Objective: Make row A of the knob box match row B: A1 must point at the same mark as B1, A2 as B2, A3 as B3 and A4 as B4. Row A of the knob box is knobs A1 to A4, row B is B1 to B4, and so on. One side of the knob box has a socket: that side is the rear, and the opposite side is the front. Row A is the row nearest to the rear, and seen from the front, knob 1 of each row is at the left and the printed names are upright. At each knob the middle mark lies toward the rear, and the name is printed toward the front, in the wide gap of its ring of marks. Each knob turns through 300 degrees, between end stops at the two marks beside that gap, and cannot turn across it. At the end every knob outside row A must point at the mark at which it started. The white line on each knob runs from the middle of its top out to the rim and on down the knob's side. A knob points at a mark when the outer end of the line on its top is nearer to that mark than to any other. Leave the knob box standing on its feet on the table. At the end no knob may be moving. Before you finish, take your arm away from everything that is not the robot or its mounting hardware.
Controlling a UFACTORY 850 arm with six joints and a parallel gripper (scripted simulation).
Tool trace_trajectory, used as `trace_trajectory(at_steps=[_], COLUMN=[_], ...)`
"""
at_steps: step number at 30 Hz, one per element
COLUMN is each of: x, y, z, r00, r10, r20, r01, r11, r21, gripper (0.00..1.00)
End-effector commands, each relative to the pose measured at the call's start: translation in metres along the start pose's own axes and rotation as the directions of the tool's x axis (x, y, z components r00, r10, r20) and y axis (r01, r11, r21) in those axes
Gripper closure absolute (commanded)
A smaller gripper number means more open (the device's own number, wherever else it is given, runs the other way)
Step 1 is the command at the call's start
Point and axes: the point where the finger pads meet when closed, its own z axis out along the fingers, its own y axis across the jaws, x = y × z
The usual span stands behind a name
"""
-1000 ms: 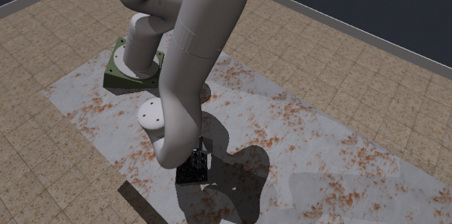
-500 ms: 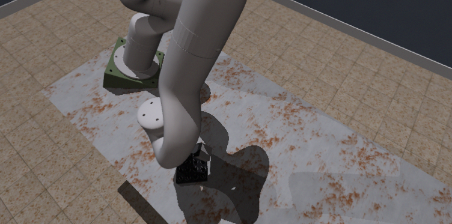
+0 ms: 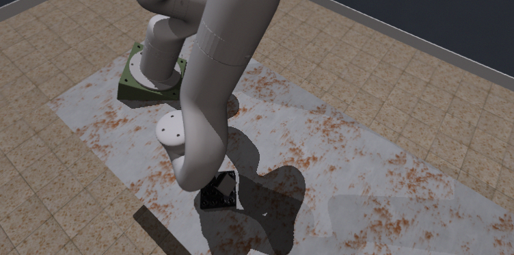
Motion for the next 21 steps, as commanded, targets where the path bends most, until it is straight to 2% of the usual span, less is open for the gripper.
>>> trace_trajectory(at_steps=[1, 7, 14, 16, 21], x=[0.0007, 0.0007, 0.0007, 0.0007, 0.0007], y=[0.0005, 0.0005, 0.0005, 0.0005, 0.0005], z=[-0.0005, -0.0005, -0.0005, -0.0005, -0.0005], r00=[0.996, 0.970, 0.909, 0.909, 0.852], r10=[0.084, 0.244, 0.416, 0.416, 0.523], r20=[0.011, 0.011, 0.011, 0.011, 0.011], r01=[-0.084, -0.244, -0.416, -0.416, -0.523], r11=[0.996, 0.970, 0.909, 0.909, 0.852], r21=[0.004, 0.002, 0.000, 0.000, -0.001], gripper=[0.92, 0.92, 0.92, 0.92, 0.92])
